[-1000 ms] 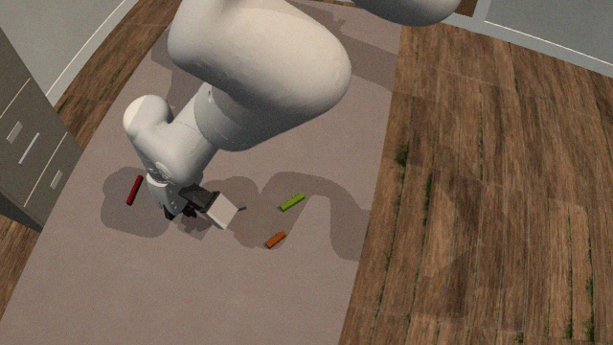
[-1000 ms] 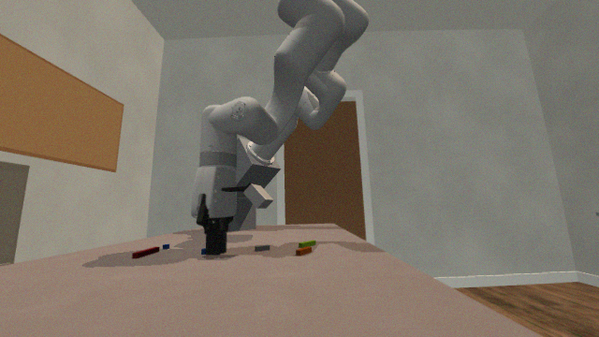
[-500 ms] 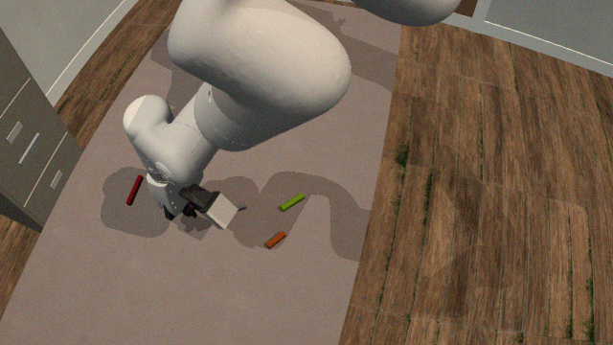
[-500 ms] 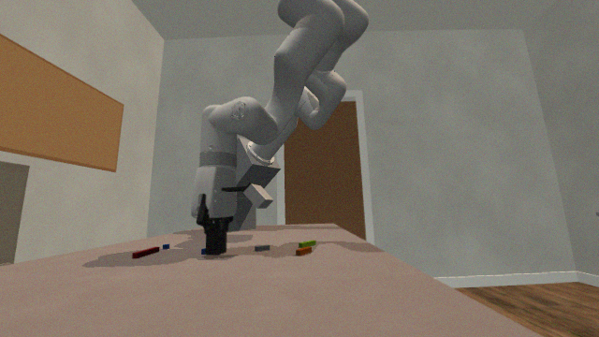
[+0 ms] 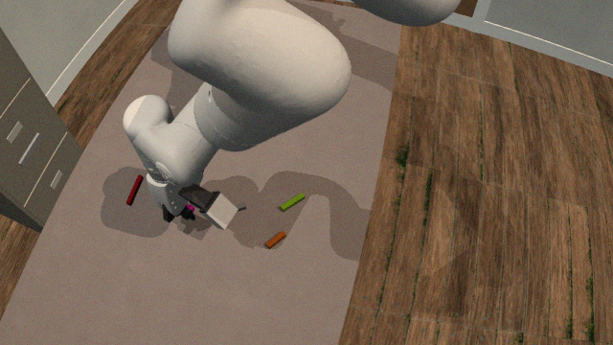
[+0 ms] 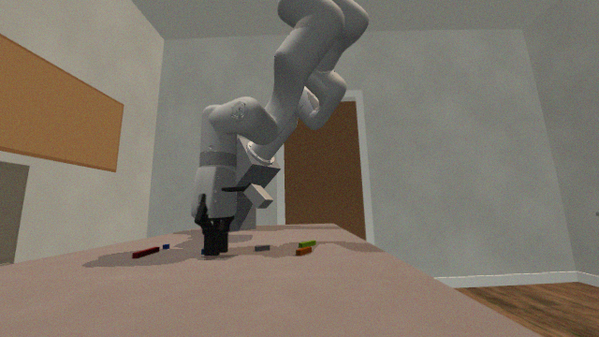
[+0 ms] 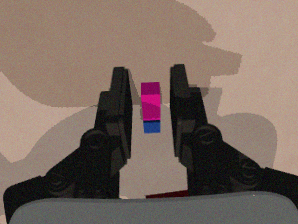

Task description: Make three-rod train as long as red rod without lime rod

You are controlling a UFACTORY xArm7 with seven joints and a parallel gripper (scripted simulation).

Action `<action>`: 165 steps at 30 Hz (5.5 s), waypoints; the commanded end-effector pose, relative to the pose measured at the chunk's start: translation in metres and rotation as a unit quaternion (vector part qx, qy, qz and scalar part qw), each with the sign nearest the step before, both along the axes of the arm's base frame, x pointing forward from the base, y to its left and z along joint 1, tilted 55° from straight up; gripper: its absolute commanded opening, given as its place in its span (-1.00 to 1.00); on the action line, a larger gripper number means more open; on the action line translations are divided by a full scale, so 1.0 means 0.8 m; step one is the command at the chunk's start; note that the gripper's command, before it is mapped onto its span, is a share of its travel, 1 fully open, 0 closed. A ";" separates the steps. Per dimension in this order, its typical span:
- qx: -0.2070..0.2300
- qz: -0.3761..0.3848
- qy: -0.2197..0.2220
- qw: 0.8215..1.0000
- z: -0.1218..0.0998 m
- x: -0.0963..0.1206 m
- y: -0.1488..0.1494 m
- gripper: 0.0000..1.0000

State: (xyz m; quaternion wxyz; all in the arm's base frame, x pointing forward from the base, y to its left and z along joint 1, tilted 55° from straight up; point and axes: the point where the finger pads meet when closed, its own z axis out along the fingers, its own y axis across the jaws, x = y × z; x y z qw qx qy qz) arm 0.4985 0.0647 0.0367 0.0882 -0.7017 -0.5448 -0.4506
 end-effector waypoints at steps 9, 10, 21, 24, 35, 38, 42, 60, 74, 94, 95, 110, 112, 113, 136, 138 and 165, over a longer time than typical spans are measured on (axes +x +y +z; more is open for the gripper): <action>-0.001 -0.002 0.000 1.000 0.000 0.000 -0.002 -0.51; -0.001 -0.002 0.000 1.000 0.001 0.000 -0.003 -0.51; -0.001 -0.002 0.000 1.000 0.018 -0.016 -0.021 -0.51; -0.001 -0.002 0.000 1.000 0.029 -0.026 -0.033 -0.51; -0.001 -0.002 0.000 1.000 0.063 -0.058 -0.069 -0.51; -0.001 -0.002 0.000 1.000 0.064 -0.059 -0.070 -0.51; -0.001 -0.002 0.000 1.000 0.065 -0.060 -0.071 -0.51; -0.001 -0.002 0.000 1.000 0.065 -0.060 -0.071 1.00; -0.102 0.107 -0.115 0.982 0.116 -0.051 -0.015 1.00; -0.257 0.275 -0.293 0.879 0.183 -0.061 0.082 1.00; -0.265 0.284 -0.302 0.871 0.186 -0.063 0.087 1.00; -0.300 0.322 -0.344 0.830 0.199 -0.070 0.111 -0.51; -0.300 0.322 -0.344 0.830 0.199 -0.070 0.111 -0.51; -0.300 0.322 -0.344 0.830 0.199 -0.070 0.111 -0.51; -0.300 0.322 -0.344 0.830 0.199 -0.070 0.111 -0.51; -0.300 0.322 -0.344 0.830 0.199 -0.070 0.111 -0.51; -0.301 0.322 -0.343 0.829 0.184 -0.056 0.126 -0.51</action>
